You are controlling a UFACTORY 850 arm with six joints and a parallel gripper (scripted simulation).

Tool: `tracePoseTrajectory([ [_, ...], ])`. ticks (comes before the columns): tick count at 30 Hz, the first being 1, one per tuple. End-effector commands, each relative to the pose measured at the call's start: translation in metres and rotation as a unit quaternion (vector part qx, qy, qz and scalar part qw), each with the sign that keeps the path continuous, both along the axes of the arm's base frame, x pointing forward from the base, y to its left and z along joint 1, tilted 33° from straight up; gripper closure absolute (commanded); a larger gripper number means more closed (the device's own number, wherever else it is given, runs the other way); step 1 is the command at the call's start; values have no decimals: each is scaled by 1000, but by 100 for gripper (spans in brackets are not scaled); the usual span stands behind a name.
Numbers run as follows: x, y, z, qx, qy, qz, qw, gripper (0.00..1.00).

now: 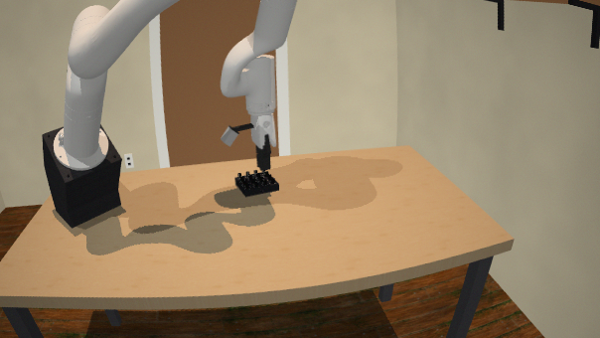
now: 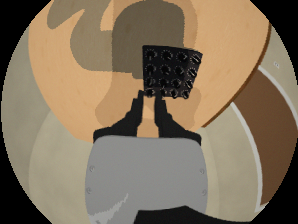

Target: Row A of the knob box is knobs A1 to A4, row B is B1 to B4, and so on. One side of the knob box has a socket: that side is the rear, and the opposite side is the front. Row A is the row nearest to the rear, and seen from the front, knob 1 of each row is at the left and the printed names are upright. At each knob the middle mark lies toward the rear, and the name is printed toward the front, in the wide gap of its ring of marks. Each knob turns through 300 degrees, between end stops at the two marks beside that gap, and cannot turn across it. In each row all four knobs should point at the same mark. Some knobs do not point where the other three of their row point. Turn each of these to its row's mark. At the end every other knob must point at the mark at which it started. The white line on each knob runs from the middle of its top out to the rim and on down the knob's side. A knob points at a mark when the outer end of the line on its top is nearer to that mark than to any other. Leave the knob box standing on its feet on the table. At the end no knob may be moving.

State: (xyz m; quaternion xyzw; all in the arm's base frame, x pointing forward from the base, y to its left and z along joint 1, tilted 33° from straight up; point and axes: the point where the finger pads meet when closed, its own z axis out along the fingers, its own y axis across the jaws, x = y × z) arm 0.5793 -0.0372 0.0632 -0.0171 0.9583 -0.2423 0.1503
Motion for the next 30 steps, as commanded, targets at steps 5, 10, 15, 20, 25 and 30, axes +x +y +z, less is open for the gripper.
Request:
tracePoseTrajectory([
  [5,4,-5,-9,0,-1,0,1000,81],
  [10,5,-7,-13,0,-1,0,1000,81],
  [15,7,-10,-18,0,-1,0,1000,81],
  [20,8,-12,-23,0,-1,0,1000,81],
  [25,9,-14,-25,0,-1,0,1000,81],
  [30,10,-14,-27,0,-1,0,1000,81],
])
